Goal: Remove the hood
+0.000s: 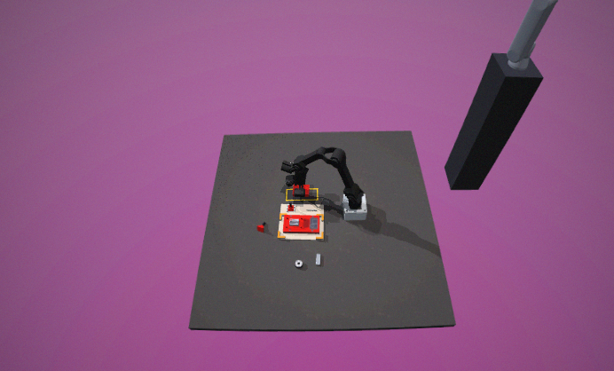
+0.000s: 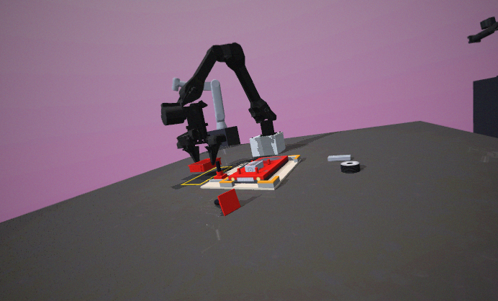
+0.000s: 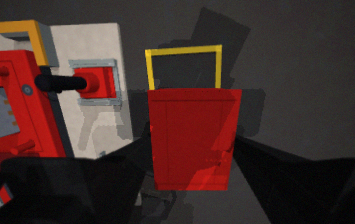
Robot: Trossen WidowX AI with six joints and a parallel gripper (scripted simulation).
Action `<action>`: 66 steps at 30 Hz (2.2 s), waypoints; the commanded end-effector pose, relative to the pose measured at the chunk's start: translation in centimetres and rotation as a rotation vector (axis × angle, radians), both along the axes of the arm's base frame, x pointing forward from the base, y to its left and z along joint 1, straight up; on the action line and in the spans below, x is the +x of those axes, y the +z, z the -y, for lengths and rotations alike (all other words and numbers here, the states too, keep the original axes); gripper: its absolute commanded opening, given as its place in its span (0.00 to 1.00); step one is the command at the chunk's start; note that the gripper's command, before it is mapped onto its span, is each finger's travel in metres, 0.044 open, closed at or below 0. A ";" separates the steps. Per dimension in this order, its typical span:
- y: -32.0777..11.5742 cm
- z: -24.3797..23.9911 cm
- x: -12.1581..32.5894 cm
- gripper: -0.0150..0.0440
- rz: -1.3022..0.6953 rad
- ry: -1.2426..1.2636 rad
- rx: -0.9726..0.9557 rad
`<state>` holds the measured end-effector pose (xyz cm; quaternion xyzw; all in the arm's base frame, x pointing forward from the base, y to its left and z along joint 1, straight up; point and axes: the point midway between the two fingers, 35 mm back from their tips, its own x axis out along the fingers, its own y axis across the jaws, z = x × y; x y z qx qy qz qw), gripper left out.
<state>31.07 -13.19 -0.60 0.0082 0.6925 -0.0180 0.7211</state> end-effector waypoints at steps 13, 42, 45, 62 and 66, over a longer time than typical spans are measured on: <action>-0.8 -0.1 -0.3 0.25 -0.014 0.006 0.006; -2.1 -0.1 -0.3 0.25 -0.015 0.006 0.006; -2.2 -0.1 -0.3 0.25 -0.015 0.006 0.006; -2.8 -0.1 -0.3 0.25 -0.015 0.006 0.006; -2.5 -0.1 -0.2 0.30 -0.010 0.000 0.004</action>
